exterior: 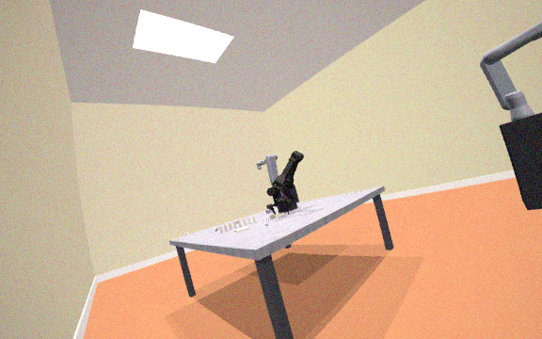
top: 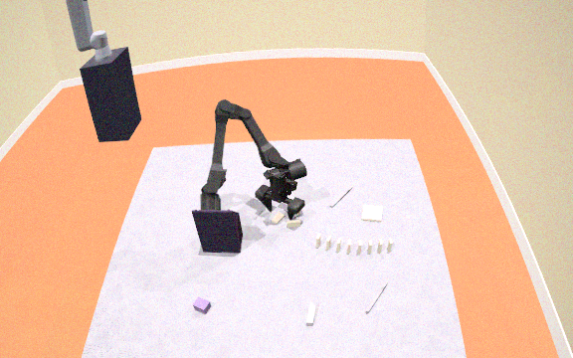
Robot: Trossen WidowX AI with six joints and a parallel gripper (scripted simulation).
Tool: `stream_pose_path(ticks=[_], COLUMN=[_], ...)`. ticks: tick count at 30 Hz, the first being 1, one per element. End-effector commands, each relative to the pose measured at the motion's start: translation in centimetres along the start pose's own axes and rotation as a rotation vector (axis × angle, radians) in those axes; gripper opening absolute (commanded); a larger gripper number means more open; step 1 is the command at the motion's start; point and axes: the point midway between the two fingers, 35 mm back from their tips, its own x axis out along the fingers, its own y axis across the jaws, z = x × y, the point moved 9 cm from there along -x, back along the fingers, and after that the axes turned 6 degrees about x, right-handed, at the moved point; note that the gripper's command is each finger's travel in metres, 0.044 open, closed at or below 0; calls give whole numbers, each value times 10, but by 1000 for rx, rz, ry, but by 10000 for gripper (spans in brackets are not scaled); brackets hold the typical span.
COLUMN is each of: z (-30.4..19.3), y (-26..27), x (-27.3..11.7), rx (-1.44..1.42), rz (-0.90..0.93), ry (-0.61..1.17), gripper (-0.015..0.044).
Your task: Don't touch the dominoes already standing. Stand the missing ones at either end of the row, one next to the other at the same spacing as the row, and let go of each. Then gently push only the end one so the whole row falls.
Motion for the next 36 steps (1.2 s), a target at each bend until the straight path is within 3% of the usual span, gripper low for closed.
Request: stream_pose_path(ticks=[1, 3, 16, 26, 33, 36], z=[-1, -1, -1, -1, 2, 3], y=[-1, -1, -1, -1, 2, 3], x=[3, 3, 3, 0, -92, -112], rx=[10, 10, 10, 10, 9, 9], rz=[-3, -3, -3, -3, -6, -7], ry=[6, 6, 6, 6, 9, 11], gripper=[440, 440, 107, 107, 107, 107])
